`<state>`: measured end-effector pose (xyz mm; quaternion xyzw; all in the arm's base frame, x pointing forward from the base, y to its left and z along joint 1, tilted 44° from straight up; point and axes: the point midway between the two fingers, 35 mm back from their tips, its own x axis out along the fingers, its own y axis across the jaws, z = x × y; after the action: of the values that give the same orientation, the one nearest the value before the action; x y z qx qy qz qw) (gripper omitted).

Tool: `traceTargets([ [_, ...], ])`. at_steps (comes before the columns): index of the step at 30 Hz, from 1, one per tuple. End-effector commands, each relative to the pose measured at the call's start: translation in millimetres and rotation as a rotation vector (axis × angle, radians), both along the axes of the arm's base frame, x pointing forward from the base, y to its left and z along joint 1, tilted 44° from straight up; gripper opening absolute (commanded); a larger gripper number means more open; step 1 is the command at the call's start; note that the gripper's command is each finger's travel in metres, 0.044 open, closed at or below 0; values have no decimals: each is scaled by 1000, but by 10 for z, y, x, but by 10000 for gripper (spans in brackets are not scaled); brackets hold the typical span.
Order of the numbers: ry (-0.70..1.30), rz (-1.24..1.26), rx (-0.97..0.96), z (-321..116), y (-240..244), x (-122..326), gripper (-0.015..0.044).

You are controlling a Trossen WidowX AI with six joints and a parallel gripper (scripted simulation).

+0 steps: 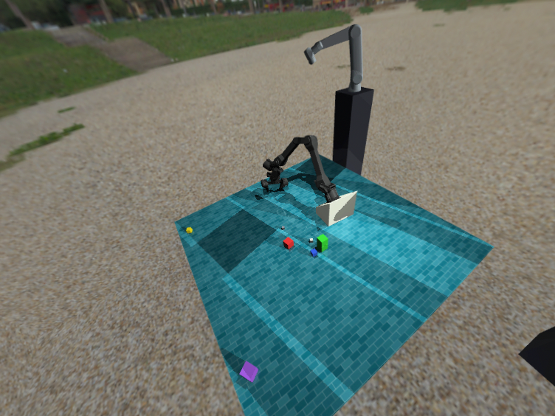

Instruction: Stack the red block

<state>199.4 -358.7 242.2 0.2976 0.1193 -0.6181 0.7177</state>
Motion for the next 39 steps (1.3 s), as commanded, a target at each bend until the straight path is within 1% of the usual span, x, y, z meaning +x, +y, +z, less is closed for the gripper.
traceTargets([
  [1,53,59,30,-117,92,218,440],
  [11,282,283,145,-683,637,908,440],
  [21,537,557,202,-1228,1435,1426,440],
  [30,746,740,205,-1602,2086,1605,440],
  [39,999,888,174,-1968,2756,1628,440],
])
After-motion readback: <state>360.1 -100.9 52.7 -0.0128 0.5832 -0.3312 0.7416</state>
